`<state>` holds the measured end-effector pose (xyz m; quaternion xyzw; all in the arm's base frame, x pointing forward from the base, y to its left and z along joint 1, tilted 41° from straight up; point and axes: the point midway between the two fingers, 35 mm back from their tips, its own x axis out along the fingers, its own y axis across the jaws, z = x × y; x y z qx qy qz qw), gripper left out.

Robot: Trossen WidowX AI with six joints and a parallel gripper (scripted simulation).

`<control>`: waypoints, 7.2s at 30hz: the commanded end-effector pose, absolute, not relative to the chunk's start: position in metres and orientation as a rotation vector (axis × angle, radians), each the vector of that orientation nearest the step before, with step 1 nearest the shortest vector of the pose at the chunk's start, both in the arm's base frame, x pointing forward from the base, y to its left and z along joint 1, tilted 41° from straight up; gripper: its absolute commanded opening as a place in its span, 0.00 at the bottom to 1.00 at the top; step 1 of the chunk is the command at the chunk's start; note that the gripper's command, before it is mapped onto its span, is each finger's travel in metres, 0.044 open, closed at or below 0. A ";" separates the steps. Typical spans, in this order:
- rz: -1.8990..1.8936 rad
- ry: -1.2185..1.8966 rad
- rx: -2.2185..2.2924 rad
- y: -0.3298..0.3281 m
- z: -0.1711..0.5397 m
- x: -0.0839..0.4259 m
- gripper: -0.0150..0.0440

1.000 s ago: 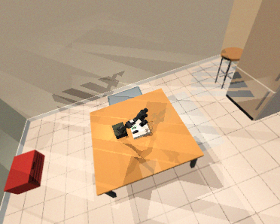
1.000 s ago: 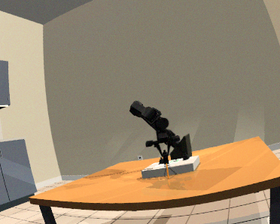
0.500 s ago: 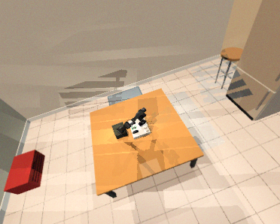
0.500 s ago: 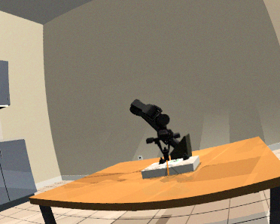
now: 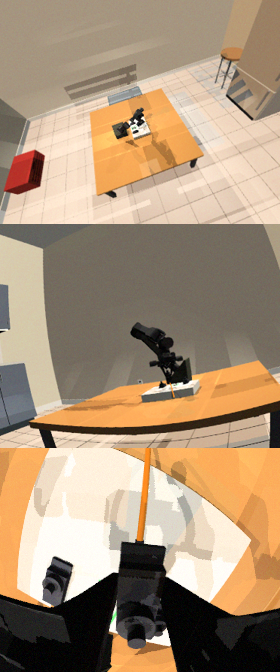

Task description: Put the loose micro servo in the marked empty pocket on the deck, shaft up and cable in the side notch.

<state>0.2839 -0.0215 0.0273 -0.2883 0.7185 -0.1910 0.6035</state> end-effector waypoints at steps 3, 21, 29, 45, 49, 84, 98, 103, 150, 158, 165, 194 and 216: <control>-0.296 1.711 -0.791 -0.020 0.027 0.283 0.25; 0.259 1.821 -1.237 -0.020 0.027 0.283 0.25; 0.526 1.828 -1.426 -0.020 0.027 0.283 0.25; 1.095 1.755 -1.775 -0.020 0.027 0.283 0.25; 1.243 1.716 -1.855 -0.020 0.027 0.283 0.25; 2.397 1.106 -2.296 -0.020 0.027 0.283 0.25; 2.402 1.103 -2.292 -0.009 0.025 0.229 0.25; 2.405 1.102 -2.291 -0.004 0.024 0.205 0.25; 2.407 1.104 -2.289 -0.018 0.000 0.172 0.25; 2.407 1.104 -2.289 -0.022 -0.005 0.171 0.25; 2.407 1.105 -2.289 -0.027 -0.010 0.170 0.25; 2.407 1.106 -2.290 -0.043 -0.029 0.168 0.34; 2.418 1.105 -2.291 -0.019 0.004 0.180 0.75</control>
